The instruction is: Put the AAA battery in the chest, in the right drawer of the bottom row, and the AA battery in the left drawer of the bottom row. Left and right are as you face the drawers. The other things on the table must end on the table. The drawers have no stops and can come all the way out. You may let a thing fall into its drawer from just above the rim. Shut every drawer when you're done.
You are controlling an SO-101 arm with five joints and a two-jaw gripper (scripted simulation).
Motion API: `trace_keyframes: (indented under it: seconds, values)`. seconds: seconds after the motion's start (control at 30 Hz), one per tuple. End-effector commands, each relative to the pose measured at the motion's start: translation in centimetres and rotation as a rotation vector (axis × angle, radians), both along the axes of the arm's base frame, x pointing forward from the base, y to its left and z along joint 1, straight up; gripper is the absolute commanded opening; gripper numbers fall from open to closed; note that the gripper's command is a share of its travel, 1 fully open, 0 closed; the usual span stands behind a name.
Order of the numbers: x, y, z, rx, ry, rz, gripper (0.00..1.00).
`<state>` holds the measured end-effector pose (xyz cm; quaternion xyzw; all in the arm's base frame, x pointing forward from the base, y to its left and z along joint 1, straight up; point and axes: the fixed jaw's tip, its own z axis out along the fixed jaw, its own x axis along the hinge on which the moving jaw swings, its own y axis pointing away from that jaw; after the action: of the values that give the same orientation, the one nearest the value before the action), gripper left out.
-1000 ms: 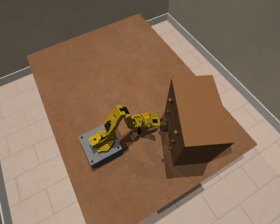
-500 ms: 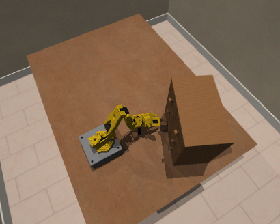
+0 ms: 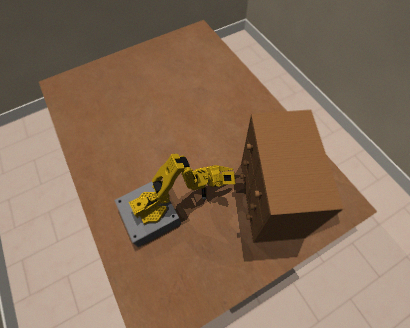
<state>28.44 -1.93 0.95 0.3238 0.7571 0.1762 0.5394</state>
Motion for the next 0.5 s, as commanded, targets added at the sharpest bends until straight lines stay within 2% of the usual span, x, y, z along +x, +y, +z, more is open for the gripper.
trace_keyframes:
  seconds: [0.0,0.3,0.47]
  values:
    - [0.1,-0.3,0.0,0.008,-0.01,-0.012,0.21]
    - [0.1,-0.3,0.0,0.008,-0.01,-0.012,0.21]
    - [1.5,-0.8,-0.7,0.007,-0.01,-0.024,0.21]
